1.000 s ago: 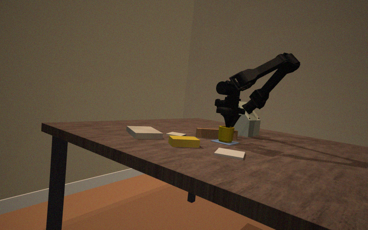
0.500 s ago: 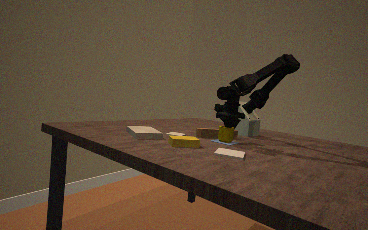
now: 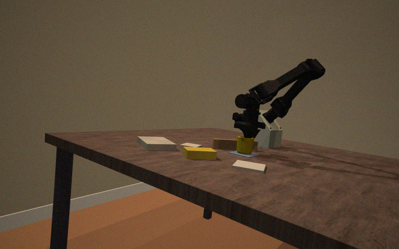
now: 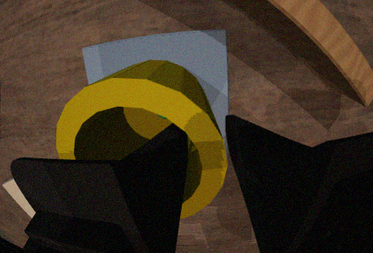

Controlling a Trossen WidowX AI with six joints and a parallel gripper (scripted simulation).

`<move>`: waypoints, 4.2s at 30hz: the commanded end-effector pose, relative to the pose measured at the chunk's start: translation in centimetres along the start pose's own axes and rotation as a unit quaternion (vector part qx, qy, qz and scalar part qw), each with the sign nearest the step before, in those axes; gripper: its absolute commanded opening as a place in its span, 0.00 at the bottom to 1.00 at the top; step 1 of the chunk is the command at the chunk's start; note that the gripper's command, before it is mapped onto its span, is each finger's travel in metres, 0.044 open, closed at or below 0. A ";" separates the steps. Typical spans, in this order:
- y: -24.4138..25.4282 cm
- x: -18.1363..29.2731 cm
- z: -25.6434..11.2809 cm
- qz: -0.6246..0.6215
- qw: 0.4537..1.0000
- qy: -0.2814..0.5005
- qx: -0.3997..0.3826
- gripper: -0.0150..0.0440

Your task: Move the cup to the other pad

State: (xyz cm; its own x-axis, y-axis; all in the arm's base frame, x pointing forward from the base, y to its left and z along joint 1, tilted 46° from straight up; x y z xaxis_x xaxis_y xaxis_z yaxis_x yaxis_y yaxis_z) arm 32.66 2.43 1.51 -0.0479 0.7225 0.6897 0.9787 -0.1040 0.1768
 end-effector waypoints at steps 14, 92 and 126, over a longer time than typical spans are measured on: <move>0.1 0.0 -0.4 -0.001 1.000 0.000 0.000 0.25; -7.2 -8.0 -7.2 0.004 1.000 -0.002 0.002 0.25; -13.1 -13.8 -7.3 0.004 1.000 -0.004 0.002 0.25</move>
State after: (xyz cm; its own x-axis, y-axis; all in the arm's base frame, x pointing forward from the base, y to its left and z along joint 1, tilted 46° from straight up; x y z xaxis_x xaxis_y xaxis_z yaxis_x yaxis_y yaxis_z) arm 19.63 -10.92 -4.61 -0.0360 0.7273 0.6854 0.9796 -0.1100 0.1681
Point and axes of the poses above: the point midway between the two fingers, 35 mm back from their tips, its own z axis out along the fingers, its own y axis across the jaws, x = y × z, the point moved 1 cm from there along -z, back along the fingers, and after that the axes turned 8 degrees about -z, right-handed, at the moved point
